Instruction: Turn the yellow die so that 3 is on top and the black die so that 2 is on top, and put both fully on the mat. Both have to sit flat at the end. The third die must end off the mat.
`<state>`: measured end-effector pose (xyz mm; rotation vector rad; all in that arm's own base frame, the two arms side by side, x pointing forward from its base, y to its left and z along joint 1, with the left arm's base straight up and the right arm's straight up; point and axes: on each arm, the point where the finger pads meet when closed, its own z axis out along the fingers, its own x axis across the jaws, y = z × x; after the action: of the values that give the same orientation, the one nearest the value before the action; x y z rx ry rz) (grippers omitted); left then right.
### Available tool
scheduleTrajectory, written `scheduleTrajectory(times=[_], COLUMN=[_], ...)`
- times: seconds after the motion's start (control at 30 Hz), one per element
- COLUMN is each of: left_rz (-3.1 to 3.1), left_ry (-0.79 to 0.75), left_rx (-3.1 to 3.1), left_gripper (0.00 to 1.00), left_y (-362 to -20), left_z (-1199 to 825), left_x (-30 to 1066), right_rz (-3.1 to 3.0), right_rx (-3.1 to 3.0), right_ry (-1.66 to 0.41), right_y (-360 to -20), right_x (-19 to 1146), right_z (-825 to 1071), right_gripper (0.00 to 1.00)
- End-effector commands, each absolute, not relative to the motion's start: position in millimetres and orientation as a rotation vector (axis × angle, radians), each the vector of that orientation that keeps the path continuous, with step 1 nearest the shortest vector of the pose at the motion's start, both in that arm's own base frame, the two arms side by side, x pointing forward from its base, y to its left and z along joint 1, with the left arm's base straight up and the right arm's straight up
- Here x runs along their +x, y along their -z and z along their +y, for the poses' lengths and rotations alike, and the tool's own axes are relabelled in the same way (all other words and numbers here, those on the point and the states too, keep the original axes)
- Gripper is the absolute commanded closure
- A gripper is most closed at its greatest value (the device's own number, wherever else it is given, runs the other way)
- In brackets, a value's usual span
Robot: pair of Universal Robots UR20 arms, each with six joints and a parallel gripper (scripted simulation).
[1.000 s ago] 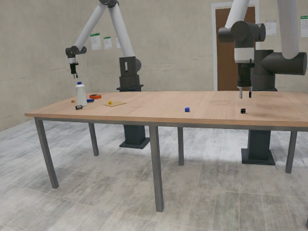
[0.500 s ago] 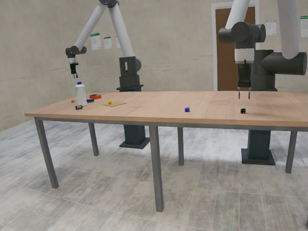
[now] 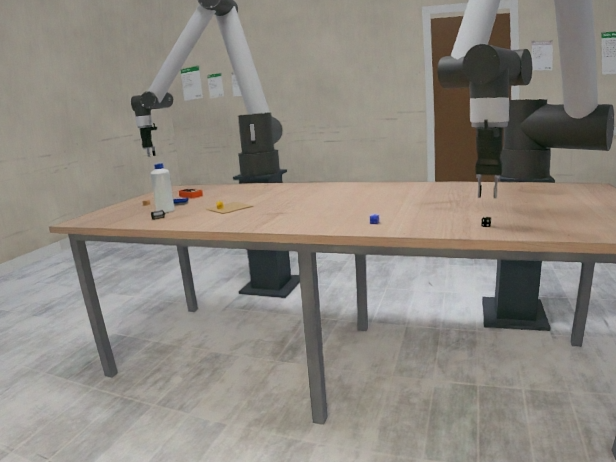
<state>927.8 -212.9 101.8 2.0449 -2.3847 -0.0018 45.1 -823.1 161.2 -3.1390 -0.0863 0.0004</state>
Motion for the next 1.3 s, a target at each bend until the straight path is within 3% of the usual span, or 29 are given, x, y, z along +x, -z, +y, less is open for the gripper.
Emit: scheduleTrajectory(times=[0.0, 1.27], left_rz=[-2.389, -2.389], left_ry=[0.0, 0.0], left_rx=[2.04, 2.04], left_gripper=[0.21, 0.21], left_y=[-103, -91], left_z=[-213, -213], left_x=[928, 928], right_rz=[-0.086, -0.086], right_rx=[-3.14, -3.14], right_ry=[0.0, 0.0], right_y=[-162, -162], right_x=[45, 45], right_z=[-824, -824], right_gripper=[0.0, 0.0])
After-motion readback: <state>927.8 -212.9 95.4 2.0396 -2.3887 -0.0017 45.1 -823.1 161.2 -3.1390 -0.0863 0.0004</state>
